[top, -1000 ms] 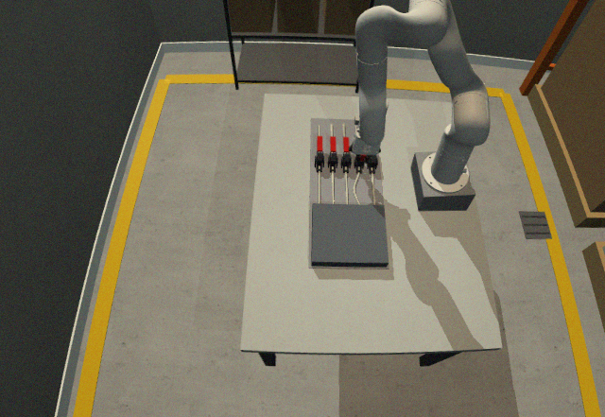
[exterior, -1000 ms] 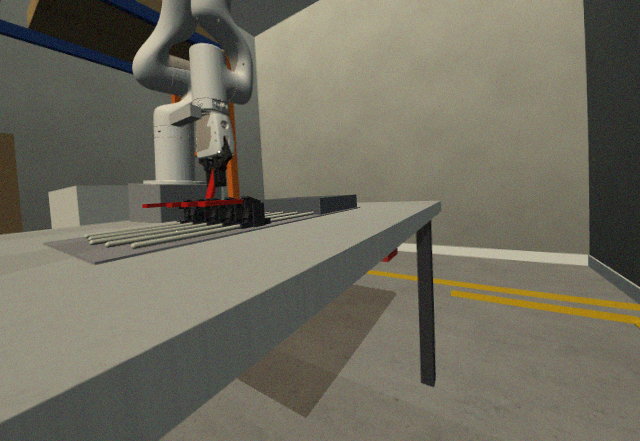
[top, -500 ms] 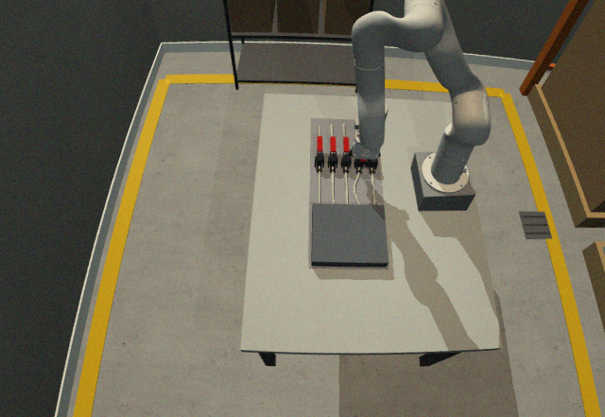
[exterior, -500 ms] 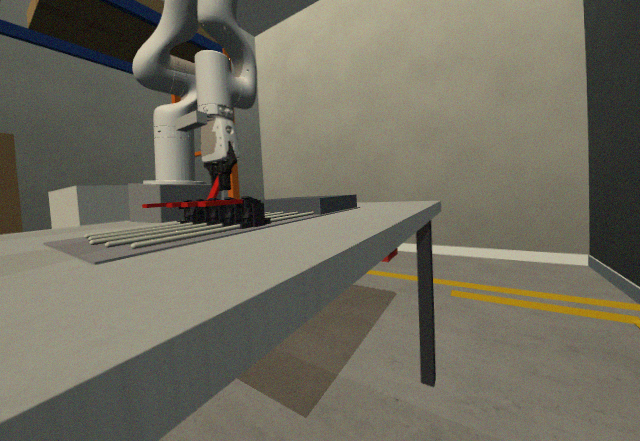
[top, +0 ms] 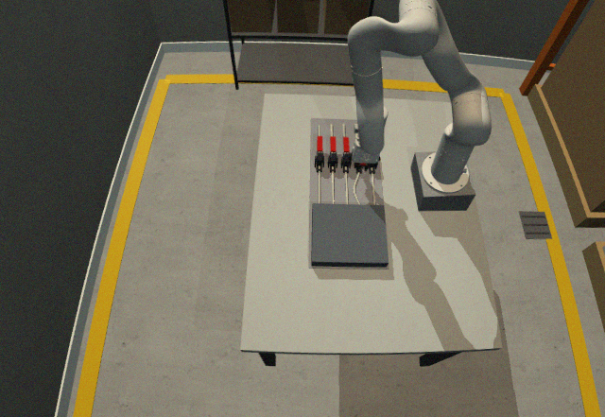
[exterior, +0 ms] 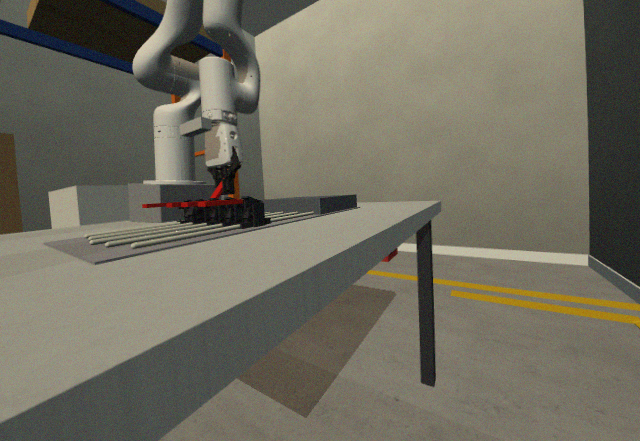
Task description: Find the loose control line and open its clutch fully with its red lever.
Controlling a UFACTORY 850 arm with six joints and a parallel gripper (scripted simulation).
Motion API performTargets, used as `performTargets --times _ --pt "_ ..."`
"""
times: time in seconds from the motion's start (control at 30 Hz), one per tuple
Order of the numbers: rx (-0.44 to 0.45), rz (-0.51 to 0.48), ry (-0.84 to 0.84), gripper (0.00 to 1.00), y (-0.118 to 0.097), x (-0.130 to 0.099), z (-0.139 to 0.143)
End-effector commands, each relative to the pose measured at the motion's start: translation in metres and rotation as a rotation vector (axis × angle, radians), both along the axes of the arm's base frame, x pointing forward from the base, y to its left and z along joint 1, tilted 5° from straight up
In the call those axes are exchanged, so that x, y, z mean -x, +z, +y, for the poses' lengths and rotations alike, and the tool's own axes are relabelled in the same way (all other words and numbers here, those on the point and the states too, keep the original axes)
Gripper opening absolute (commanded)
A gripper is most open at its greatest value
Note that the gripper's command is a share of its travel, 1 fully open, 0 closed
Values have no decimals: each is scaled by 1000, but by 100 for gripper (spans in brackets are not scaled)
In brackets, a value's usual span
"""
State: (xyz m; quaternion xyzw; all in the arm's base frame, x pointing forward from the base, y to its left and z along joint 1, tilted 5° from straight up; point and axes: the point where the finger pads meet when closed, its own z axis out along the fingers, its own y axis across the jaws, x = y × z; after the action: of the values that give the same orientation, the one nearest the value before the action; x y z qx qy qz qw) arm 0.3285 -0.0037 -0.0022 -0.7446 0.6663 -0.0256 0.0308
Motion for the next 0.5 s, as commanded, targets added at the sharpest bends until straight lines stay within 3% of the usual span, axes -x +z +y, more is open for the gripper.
performTargets --times 0.0,0.47 --pt "0 0 0 0 -2 0 1" --pt "0 0 0 0 -16 0 9"
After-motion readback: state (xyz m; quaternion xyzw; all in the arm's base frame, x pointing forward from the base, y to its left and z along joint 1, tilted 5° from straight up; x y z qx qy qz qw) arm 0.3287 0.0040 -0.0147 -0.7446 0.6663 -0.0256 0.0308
